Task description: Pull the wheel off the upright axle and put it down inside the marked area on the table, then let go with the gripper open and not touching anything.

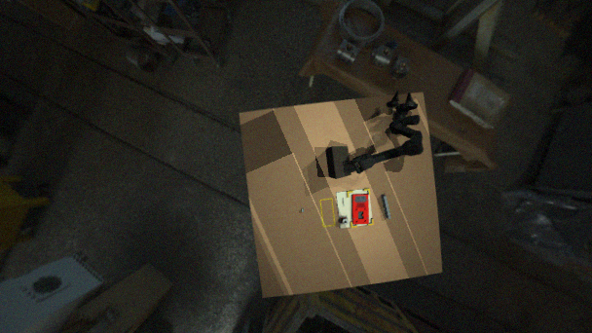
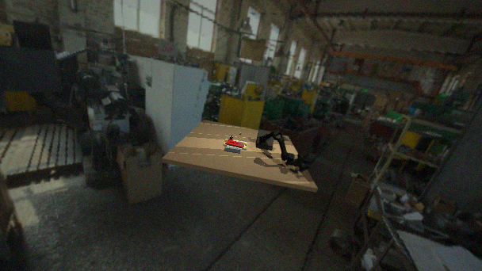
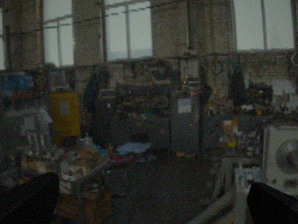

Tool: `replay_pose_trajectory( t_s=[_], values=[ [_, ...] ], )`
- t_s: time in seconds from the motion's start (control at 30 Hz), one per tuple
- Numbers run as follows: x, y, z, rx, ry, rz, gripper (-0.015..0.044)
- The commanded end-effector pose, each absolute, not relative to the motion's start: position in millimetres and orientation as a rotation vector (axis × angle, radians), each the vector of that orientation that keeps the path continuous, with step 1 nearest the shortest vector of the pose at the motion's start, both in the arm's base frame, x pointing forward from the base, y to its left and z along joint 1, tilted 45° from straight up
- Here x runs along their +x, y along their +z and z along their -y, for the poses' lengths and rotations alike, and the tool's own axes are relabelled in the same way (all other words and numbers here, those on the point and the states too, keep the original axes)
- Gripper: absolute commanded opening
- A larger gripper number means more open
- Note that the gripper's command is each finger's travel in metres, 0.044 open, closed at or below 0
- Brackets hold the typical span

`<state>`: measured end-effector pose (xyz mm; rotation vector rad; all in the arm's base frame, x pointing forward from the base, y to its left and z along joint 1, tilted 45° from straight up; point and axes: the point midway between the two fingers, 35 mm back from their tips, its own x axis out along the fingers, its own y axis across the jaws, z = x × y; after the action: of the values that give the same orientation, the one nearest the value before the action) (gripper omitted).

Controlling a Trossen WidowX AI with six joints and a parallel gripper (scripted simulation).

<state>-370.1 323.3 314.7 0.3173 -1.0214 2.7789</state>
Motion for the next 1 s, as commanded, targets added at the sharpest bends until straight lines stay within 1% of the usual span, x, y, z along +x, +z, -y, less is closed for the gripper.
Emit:
replay_pose_trajectory(
  t_s=[0.0,0.1,0.23,0.3,0.43,0.7,0.97],
  values=[
    [-370.0,314.5,-323.7,0.316,2.779,1.019,0.0374],
    [-368.3,312.5,-328.9,0.297,2.775,0.984,0.0300],
    [-363.1,306.0,-343.9,0.241,2.760,0.883,0.0300],
    [-352.1,310.3,-355.4,0.234,2.724,0.862,0.0300],
    [-322.2,323.0,-379.7,0.217,2.635,0.833,0.0300],
    [-270.9,339.3,-404.8,0.129,2.508,0.796,0.0300],
    [-202.7,354.8,-434.8,0.038,2.331,0.754,0.0300]
  ],
)
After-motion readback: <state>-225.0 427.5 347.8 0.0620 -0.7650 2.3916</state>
